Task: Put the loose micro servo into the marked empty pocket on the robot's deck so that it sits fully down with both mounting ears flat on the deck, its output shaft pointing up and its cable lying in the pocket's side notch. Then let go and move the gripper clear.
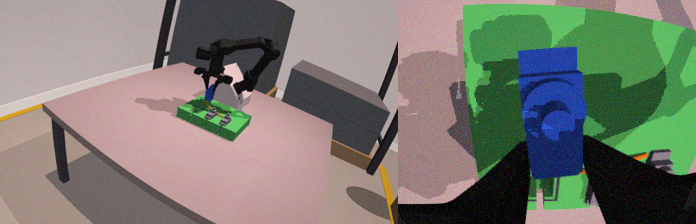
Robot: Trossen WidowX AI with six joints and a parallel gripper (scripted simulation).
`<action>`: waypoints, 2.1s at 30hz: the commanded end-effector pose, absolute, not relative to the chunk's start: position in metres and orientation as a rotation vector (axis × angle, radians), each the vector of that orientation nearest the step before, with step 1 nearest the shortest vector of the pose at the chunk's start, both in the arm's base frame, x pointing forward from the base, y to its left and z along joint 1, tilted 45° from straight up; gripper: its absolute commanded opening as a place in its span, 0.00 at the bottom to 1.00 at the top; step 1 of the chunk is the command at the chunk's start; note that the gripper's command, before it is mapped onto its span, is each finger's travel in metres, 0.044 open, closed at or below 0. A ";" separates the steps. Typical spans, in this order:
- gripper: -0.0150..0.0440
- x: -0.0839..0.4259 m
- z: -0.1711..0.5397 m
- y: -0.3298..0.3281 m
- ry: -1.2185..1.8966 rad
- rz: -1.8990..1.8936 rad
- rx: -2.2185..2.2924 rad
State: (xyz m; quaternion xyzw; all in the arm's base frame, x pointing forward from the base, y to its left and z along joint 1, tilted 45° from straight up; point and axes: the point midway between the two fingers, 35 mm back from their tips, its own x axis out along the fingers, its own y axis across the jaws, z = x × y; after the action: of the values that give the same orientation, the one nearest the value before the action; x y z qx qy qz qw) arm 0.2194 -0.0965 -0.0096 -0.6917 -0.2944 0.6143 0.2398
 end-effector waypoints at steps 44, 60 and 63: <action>0.25 0.331 -0.005 -0.103 -0.681 1.691 -1.821; 0.25 0.331 -0.017 -0.090 -0.682 1.690 -1.821; 0.25 0.331 -0.017 -0.090 -0.682 1.690 -1.821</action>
State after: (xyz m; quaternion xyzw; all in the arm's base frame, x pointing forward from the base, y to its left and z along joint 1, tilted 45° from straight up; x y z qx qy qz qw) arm 0.3320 -0.0920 -0.0163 -0.6808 -0.2548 0.6300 0.2731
